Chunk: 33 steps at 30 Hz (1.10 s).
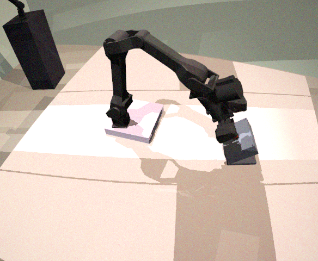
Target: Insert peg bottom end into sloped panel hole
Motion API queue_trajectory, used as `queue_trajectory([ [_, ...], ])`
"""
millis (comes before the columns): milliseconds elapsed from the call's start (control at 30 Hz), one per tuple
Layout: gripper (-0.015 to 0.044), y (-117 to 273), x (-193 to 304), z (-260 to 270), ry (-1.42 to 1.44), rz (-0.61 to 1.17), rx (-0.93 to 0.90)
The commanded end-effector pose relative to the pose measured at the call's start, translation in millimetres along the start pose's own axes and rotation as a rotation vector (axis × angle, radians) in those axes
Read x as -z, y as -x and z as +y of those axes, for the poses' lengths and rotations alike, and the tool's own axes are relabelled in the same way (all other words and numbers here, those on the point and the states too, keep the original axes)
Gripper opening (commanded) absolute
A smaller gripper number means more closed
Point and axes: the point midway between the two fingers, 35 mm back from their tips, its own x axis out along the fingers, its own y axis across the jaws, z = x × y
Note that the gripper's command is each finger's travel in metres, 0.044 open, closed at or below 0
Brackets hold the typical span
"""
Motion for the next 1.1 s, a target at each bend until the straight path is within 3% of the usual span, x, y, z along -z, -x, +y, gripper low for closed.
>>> queue_trajectory([
  [0, 0.0, -3, 0, -1, -0.003, 0.001, 0.002],
  [1067, 0.0, -19, 0, -2, -0.003, 0.0, 0.002],
])
